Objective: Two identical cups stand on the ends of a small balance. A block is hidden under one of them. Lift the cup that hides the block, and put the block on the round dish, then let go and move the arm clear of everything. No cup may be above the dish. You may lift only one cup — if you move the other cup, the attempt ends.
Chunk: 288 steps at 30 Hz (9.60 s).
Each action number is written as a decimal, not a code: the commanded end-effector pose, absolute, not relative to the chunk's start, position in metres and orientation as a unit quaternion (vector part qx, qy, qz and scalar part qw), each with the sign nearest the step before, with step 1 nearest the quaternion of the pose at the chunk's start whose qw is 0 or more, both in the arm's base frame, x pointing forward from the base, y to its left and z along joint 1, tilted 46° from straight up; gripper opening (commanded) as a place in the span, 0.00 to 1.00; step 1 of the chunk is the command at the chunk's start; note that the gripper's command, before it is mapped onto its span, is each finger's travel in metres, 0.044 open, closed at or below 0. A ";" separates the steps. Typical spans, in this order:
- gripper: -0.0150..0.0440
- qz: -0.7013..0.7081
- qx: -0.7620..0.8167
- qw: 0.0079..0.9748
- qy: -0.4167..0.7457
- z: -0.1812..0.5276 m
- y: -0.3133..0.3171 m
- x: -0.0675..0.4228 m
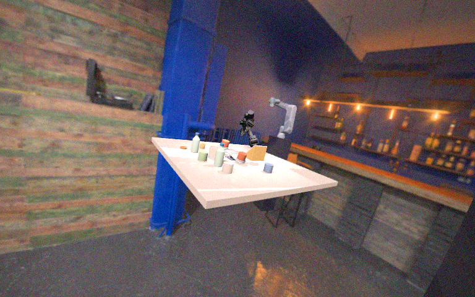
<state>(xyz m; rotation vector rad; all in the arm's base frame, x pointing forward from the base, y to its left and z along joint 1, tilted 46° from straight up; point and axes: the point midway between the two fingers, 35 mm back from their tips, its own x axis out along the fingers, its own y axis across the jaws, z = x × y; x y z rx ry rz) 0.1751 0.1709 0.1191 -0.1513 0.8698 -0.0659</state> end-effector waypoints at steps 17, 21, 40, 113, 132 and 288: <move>1.00 -0.030 -0.396 0.857 0.329 0.120 0.165 0.154; 1.00 -0.029 -0.406 0.854 0.325 0.121 0.166 0.154; 1.00 -0.165 -0.224 0.881 0.383 0.092 0.194 0.179; 1.00 -0.568 0.222 0.729 0.311 -0.083 0.185 0.268; 1.00 -0.568 0.221 0.729 0.310 -0.103 0.163 0.271; 0.25 -0.570 0.218 0.728 0.312 -0.015 0.249 0.252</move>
